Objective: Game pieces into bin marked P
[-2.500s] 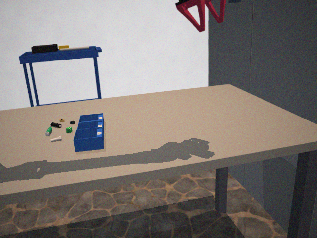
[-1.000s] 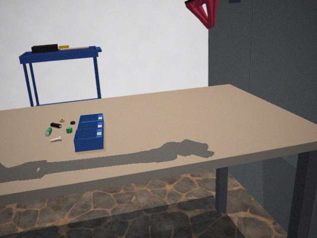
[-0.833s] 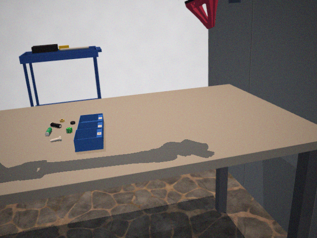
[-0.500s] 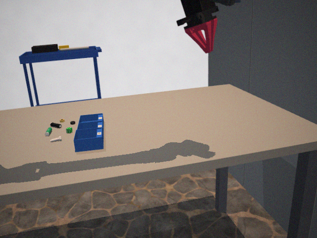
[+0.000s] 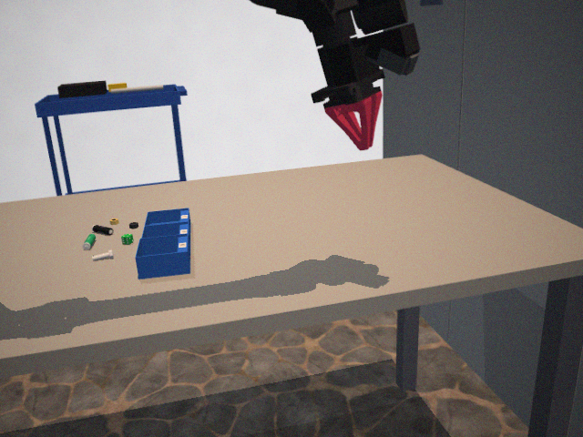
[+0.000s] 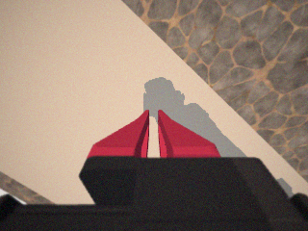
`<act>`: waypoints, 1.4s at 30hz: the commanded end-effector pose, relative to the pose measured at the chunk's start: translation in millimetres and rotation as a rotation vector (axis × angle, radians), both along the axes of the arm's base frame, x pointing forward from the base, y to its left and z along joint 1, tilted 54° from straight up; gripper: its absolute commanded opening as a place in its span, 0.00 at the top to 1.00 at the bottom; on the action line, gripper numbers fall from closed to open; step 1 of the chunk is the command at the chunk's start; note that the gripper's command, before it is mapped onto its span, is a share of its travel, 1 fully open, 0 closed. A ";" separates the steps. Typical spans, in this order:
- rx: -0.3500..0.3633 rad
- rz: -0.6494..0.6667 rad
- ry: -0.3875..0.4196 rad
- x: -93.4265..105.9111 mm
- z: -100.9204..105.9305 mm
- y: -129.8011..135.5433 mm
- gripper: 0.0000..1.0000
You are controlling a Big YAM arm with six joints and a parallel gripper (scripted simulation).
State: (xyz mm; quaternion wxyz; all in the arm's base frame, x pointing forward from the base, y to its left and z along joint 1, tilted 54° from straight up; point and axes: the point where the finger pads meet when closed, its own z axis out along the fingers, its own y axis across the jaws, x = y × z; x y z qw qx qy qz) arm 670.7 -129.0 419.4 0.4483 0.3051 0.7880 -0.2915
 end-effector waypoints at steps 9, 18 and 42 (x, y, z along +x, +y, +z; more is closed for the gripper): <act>-0.003 0.081 0.080 -23.0 -36.9 65.1 0.91; -0.019 0.121 0.200 -48.3 -89.9 93.7 0.91; -0.091 0.209 0.434 -149.8 -224.7 152.8 0.91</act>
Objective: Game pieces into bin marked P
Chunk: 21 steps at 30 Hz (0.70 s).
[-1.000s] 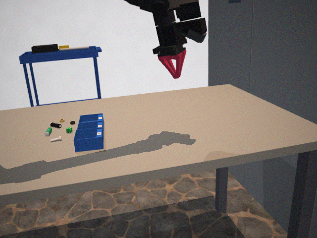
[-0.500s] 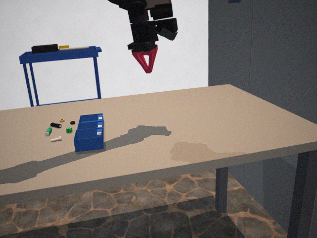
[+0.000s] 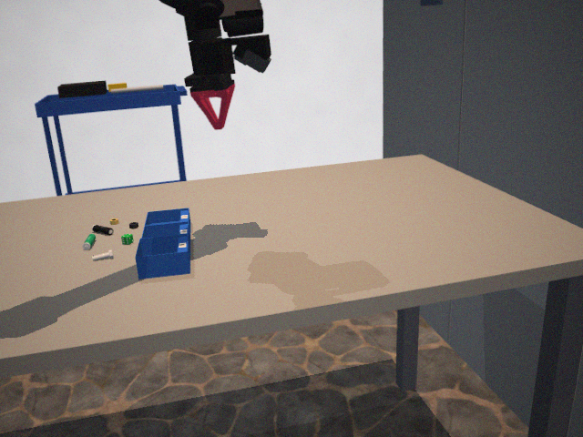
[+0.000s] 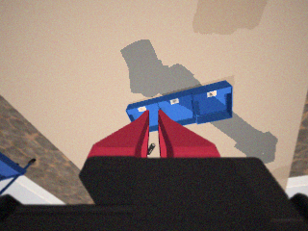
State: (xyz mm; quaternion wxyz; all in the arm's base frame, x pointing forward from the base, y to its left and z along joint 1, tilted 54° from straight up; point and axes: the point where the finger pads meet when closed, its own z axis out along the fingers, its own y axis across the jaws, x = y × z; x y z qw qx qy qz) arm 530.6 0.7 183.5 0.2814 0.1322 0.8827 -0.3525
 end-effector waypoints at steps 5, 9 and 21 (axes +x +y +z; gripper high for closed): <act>-0.016 0.052 0.025 -32.1 -7.1 25.9 0.91; -0.043 0.077 0.081 -57.3 -28.6 30.3 0.91; -0.101 0.126 0.184 -122.9 -76.4 33.4 0.91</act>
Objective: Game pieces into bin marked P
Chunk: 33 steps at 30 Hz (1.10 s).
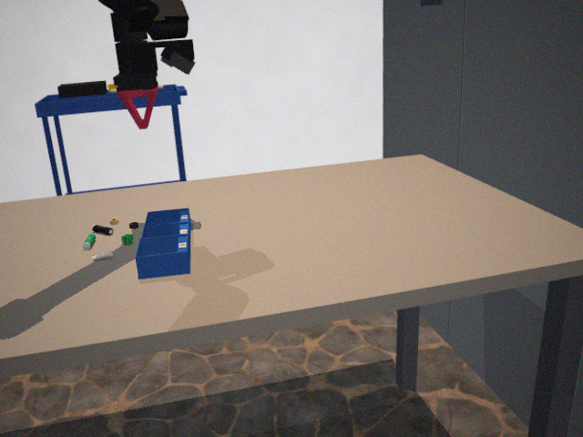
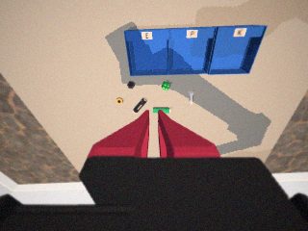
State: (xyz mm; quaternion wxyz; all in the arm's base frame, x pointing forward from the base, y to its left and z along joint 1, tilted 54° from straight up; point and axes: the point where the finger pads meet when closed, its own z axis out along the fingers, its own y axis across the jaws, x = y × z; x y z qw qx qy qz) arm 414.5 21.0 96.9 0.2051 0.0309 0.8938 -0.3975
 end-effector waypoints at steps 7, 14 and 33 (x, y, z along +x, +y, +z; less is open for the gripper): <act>-0.013 0.049 0.003 -51.4 -17.8 10.0 0.91; -0.054 0.076 0.068 -86.9 -34.4 2.1 0.91; -0.054 0.065 0.068 -77.7 -31.2 -1.3 0.91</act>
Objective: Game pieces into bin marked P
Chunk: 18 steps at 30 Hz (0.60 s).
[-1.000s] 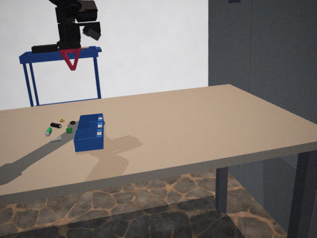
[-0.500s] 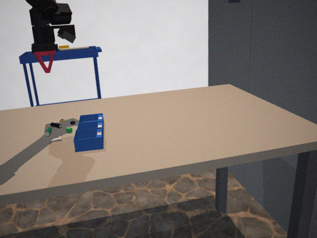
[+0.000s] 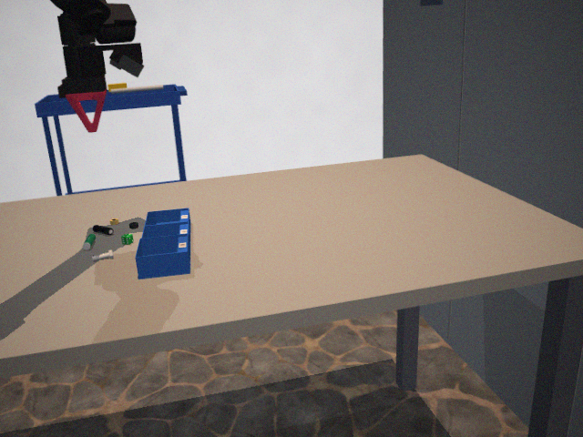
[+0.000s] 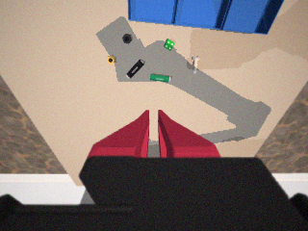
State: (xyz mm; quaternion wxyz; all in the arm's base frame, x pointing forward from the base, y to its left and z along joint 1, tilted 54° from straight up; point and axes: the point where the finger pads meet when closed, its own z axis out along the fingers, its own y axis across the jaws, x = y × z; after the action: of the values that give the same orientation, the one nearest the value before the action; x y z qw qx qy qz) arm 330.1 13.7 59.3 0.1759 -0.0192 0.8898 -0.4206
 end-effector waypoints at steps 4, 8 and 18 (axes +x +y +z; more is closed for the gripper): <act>0.010 0.009 -0.023 6.9 6.6 5.6 0.91; 0.010 0.009 -0.023 7.0 6.8 5.3 0.91; 0.010 0.009 -0.023 7.2 7.1 4.8 0.91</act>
State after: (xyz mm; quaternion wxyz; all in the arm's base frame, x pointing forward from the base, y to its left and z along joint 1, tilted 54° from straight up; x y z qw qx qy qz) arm 330.4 11.5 59.0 0.1745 -0.0181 0.8899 -0.4212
